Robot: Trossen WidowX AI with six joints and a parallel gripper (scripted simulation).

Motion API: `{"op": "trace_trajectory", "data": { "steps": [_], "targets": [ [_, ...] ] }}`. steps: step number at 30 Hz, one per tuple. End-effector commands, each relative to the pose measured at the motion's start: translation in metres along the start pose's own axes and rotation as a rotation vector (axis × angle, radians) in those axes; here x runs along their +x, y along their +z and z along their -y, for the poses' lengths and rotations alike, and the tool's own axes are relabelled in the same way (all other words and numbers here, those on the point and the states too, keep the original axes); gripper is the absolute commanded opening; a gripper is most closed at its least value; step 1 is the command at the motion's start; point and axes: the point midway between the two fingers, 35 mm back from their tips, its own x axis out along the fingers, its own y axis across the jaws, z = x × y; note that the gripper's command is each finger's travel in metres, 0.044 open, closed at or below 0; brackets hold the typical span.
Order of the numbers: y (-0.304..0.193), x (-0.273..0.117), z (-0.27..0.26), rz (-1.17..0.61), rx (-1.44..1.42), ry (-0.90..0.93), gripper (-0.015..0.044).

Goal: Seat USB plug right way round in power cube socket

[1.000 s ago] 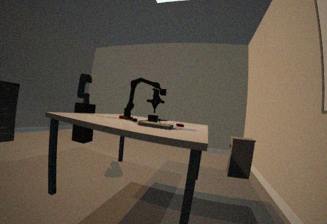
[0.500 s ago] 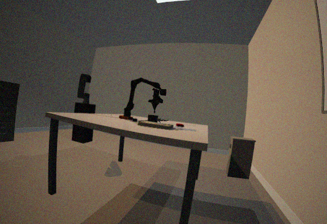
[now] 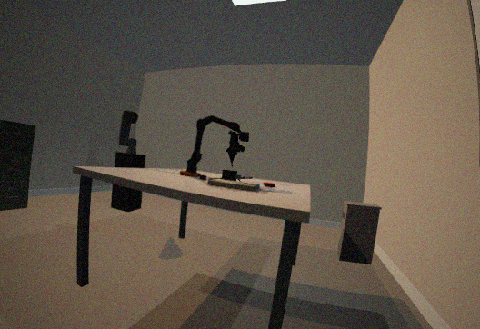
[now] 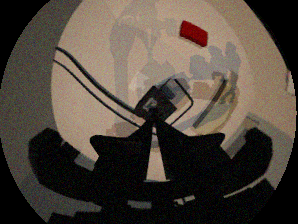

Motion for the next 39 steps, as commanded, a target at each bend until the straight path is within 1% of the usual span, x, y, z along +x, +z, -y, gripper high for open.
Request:
{"op": "trace_trajectory", "data": {
  "steps": [1,39],
  "targets": [
    [0.0000,0.0003,0.0000,0.000,0.091,0.000,0.0000],
    [0.0000,0.0003,0.0000,0.000,1.086,0.000,0.0000]
  ]
}}
